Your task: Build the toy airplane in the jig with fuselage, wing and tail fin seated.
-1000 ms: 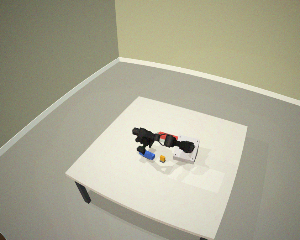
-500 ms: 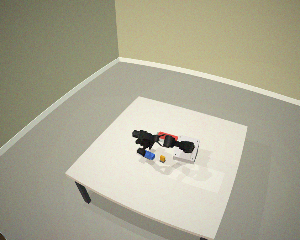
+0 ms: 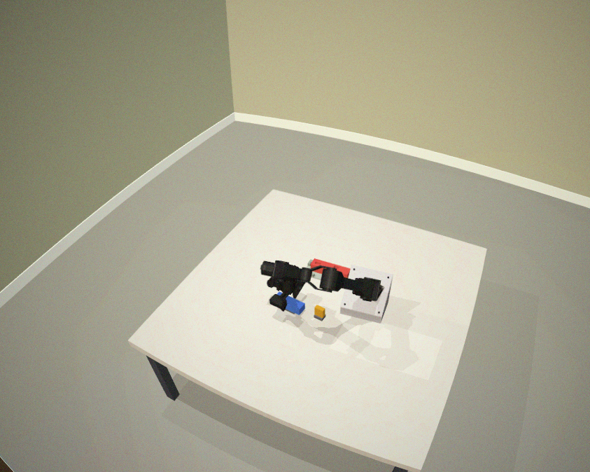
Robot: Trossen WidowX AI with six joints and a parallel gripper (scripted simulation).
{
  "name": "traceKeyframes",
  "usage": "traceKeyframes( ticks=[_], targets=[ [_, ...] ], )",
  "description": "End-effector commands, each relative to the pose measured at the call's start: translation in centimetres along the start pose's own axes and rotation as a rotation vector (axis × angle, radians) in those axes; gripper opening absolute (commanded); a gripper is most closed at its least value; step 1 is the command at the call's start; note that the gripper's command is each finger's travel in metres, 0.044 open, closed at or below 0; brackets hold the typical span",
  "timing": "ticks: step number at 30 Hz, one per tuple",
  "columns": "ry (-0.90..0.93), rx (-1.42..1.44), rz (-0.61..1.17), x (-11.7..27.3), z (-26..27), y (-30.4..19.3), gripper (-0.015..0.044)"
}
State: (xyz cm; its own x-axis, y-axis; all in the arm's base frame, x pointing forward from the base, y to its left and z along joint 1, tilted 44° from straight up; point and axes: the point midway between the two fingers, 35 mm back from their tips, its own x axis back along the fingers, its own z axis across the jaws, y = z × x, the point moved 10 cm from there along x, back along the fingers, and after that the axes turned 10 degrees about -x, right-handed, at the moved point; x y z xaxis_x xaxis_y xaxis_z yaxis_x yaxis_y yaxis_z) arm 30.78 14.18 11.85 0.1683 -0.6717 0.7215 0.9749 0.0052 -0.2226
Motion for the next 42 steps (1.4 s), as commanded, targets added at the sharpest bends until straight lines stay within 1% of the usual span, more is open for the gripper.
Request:
traceKeyframes(
  ticks=[1, 7, 14, 20, 24, 42],
  targets=[
    [0.003, -0.010, 0.006, -0.2, -0.1, -0.1, 0.0361],
    [0.003, -0.010, 0.006, -0.2, -0.1, -0.1, 0.0204],
    [0.003, -0.010, 0.006, -0.2, -0.1, -0.1, 0.0157],
    [0.001, -0.008, 0.010, 0.2, -0.1, 0.0, 0.0000],
    [-0.002, -0.007, 0.011, 0.9, -0.1, 0.1, 0.0000],
    [-0.008, -0.009, 0.005, 6.5, -0.1, 0.6, 0.0000]
  ],
)
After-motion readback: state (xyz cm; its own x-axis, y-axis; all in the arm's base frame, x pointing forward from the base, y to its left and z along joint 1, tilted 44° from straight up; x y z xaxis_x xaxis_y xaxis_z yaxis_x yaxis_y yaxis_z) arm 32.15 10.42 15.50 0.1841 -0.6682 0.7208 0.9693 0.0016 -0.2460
